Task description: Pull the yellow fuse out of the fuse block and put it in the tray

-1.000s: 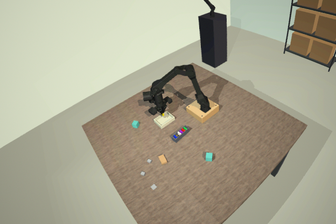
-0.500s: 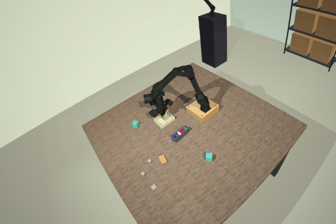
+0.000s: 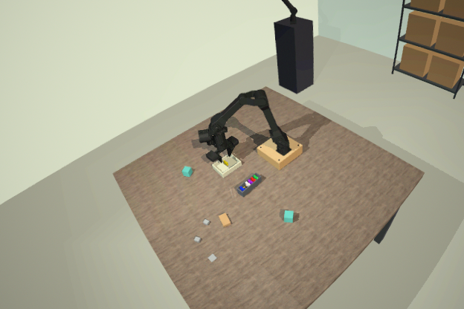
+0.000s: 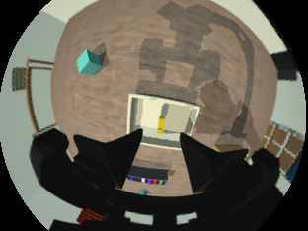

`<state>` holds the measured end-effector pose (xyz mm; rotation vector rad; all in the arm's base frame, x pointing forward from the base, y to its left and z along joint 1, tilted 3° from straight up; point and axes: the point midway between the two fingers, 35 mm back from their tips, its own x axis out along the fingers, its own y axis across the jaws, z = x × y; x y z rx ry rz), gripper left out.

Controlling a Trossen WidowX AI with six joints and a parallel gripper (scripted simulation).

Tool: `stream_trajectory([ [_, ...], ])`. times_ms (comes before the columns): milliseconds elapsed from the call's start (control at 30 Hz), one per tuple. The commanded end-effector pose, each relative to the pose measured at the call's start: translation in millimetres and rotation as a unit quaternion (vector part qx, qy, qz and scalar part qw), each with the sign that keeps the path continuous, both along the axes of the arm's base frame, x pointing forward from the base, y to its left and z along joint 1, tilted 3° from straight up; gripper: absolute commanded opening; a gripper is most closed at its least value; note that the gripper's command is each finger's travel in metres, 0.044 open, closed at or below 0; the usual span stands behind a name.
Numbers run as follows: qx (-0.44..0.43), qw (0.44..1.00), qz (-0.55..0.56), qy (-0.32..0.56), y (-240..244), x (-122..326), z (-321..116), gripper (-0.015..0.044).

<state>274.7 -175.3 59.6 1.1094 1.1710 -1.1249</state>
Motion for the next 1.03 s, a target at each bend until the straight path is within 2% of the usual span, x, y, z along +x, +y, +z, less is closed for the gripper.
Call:
stream_trajectory([
  [0,0.002,1.000,0.002,0.000,2,-1,24,0.0330],
  [67,0.003,1.000,0.003,0.000,3,-3,36,0.0330],
  [1000,0.000,1.000,0.001,0.000,2,-3,35,0.0330],
])
